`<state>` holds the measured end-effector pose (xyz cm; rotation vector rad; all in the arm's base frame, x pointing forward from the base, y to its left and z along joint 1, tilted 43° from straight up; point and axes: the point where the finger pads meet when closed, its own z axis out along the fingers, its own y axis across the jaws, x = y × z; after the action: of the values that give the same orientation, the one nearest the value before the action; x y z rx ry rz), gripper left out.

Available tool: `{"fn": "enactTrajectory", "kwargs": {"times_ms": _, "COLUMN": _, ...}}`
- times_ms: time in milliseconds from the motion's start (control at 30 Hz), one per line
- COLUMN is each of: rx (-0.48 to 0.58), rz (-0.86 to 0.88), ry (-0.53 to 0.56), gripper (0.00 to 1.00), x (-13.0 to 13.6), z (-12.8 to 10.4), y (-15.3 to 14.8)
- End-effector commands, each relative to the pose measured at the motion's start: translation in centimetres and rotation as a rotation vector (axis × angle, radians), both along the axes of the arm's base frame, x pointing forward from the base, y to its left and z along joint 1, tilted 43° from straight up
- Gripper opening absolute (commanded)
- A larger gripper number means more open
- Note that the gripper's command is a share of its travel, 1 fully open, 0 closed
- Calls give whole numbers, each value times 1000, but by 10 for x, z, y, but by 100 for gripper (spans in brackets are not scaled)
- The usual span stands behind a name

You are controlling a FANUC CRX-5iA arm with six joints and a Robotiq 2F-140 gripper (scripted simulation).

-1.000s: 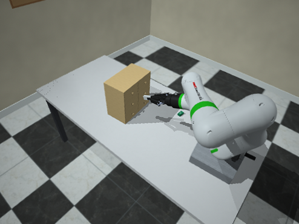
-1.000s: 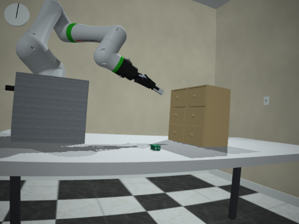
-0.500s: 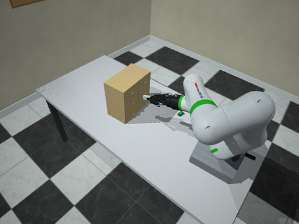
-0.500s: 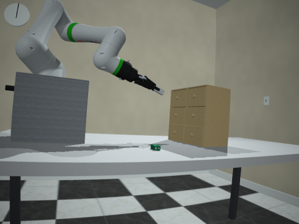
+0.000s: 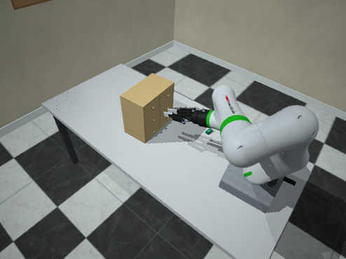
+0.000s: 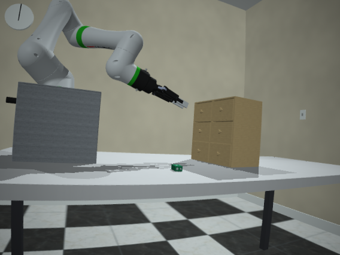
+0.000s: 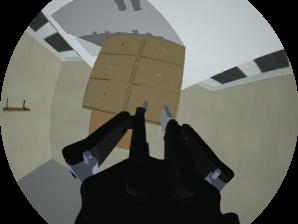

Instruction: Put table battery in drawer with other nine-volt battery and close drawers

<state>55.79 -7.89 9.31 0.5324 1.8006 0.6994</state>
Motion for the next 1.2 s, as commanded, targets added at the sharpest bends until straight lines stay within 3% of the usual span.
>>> {"fn": "enactTrajectory", "kwargs": {"times_ms": 0, "rx": 0, "rz": 0, "ry": 0, "gripper": 20, "x": 0, "z": 0, "y": 0}}
{"fn": "enactTrajectory", "kwargs": {"times_ms": 467, "rx": 0, "rz": 0, "ry": 0, "gripper": 20, "x": 7, "z": -1, "y": 1}}
{"fn": "enactTrajectory", "kwargs": {"times_ms": 1167, "rx": 0, "rz": 0, "ry": 0, "gripper": 20, "x": 60, "z": -13, "y": 10}}
